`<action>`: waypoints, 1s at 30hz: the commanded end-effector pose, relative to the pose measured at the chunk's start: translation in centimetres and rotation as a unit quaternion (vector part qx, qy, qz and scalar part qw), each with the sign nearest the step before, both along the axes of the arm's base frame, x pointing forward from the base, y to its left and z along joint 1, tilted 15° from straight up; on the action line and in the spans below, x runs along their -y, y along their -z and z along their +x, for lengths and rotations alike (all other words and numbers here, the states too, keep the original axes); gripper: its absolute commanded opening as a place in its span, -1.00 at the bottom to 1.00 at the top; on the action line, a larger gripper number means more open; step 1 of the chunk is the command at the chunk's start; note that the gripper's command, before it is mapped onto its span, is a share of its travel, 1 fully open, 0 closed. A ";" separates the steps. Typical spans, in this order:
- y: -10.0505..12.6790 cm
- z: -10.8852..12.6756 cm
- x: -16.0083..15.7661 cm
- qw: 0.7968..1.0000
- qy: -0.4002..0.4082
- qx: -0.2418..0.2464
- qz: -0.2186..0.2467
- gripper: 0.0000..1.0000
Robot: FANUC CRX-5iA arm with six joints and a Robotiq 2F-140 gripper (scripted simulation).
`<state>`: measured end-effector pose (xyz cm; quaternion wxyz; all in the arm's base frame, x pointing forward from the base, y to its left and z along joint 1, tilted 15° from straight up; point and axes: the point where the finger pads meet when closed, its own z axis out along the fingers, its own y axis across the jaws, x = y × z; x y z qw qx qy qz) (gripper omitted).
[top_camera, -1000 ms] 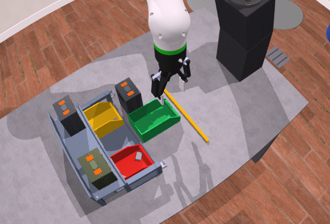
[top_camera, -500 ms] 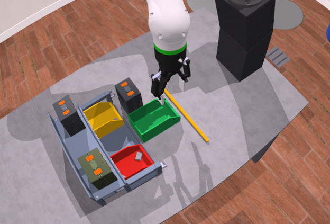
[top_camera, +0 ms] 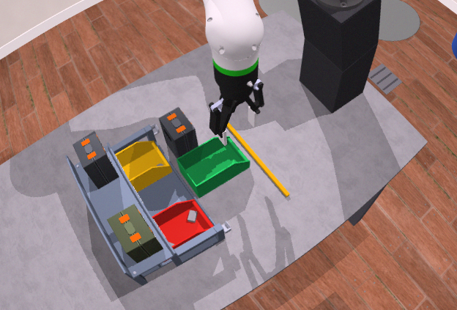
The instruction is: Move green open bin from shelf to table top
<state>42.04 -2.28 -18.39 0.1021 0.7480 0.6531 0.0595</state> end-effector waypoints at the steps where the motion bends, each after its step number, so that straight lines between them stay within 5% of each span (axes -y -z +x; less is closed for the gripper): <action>1: 0.0 0.0 0.0 1.000 -0.005 0.016 0.019 0.15; 30: 0.0 0.0 0.0 1.000 -0.003 0.009 0.011 0.15</action>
